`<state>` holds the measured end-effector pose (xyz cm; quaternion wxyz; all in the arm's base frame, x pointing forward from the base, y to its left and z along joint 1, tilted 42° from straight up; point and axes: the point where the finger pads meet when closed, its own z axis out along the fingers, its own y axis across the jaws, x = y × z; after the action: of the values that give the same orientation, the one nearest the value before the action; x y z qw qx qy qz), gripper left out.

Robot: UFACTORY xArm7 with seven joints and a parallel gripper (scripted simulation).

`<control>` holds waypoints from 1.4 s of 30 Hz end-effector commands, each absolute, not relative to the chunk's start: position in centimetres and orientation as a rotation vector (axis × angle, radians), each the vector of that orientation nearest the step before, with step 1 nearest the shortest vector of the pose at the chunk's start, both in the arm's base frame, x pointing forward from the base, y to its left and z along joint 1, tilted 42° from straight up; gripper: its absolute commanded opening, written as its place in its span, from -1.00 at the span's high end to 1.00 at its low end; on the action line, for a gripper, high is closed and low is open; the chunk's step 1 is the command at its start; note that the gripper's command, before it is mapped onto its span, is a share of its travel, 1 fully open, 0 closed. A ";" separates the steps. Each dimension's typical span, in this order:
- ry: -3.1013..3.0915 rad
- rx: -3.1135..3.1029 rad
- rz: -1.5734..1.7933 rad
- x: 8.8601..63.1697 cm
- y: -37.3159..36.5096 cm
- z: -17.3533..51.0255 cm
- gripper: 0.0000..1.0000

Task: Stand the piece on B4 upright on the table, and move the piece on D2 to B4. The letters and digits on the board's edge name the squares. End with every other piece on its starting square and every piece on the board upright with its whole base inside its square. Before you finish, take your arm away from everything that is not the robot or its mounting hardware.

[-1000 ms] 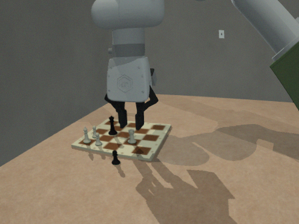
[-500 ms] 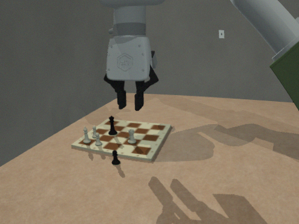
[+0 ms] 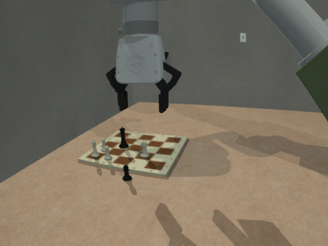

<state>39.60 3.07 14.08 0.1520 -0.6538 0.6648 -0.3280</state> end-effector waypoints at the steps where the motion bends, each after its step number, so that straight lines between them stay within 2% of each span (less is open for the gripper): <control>1: 1.908 -1.878 -0.940 39.6 3.1 14.2 -1.00; 13: 1.908 -1.878 -0.940 39.4 3.2 14.5 -1.00; 28: 1.908 -1.878 -0.940 35.8 4.6 18.6 -1.00; 42: 1.908 -1.878 -0.940 34.9 4.9 19.7 -1.00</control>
<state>35.02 4.86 19.32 0.1501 -0.6439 0.6638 -0.3495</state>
